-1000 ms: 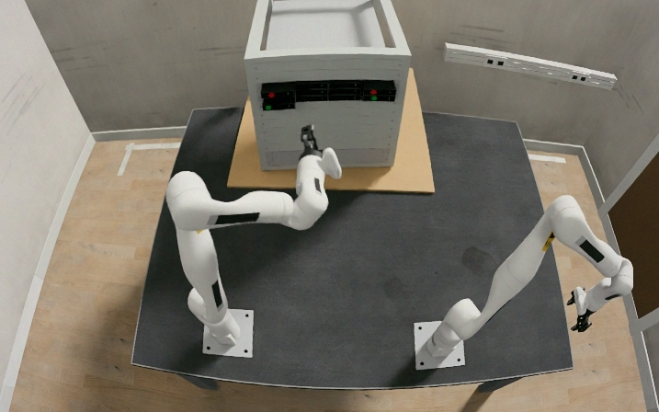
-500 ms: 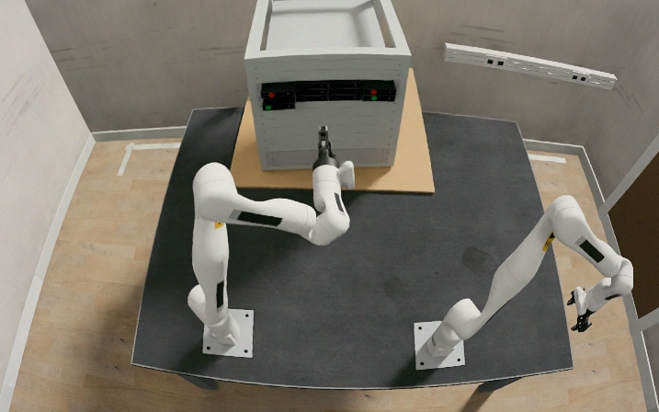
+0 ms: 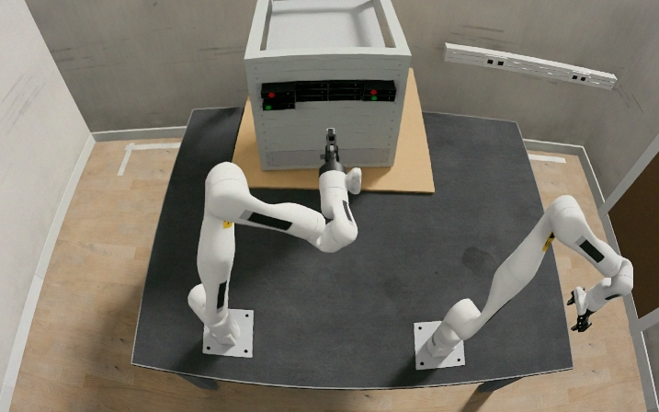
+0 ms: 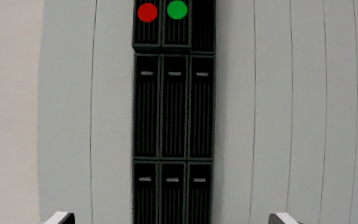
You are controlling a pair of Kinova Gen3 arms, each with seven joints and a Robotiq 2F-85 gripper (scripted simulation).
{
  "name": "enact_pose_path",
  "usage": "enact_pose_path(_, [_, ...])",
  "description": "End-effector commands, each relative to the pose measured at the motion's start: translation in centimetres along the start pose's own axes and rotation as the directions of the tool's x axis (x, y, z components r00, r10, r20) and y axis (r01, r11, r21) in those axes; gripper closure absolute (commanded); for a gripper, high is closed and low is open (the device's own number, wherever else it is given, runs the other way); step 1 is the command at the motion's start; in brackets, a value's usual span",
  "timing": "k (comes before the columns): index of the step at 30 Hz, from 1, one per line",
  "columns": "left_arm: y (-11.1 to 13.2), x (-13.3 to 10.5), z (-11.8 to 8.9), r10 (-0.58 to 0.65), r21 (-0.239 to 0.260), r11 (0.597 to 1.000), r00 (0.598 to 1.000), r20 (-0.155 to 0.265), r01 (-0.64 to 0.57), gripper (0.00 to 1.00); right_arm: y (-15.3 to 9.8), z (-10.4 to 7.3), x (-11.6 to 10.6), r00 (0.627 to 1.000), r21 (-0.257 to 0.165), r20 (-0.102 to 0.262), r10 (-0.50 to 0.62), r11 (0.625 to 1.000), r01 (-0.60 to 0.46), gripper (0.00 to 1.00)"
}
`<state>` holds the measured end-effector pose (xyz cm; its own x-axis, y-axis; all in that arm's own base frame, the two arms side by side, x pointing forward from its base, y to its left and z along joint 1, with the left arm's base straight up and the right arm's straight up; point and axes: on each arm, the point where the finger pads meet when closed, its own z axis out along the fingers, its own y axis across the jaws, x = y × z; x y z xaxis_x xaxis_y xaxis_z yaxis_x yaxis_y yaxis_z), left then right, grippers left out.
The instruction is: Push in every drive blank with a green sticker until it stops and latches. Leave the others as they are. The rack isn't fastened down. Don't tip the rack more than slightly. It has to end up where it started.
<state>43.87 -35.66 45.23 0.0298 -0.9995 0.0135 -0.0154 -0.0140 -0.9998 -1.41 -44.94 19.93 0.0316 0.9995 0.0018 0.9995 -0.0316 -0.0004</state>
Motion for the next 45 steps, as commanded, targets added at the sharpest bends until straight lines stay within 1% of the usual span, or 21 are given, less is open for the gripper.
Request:
enact_pose_path(1, [-0.16, 0.12, -0.12, 0.004, 0.008, 1.000, 1.000, 0.001, -0.004, 0.002, -0.01, -0.07, -0.04, 1.000, 0.000, 0.002, 0.000, 1.000, 0.000, 0.002])
enact_pose_path(12, [-0.22, 0.29, -0.27, 0.012, 0.017, 1.000, 1.000, 0.001, -0.012, 0.002, -0.01, -0.07, -0.04, 1.000, 0.000, 0.002, 0.000, 1.000, 0.000, 0.002])
enact_pose_path(45, [-0.22, 0.30, -0.28, 0.012, 0.017, 1.000, 1.000, 0.001, -0.012, 0.002, -0.01, -0.07, -0.04, 1.000, 0.000, 0.002, 0.000, 1.000, 0.000, 0.002])
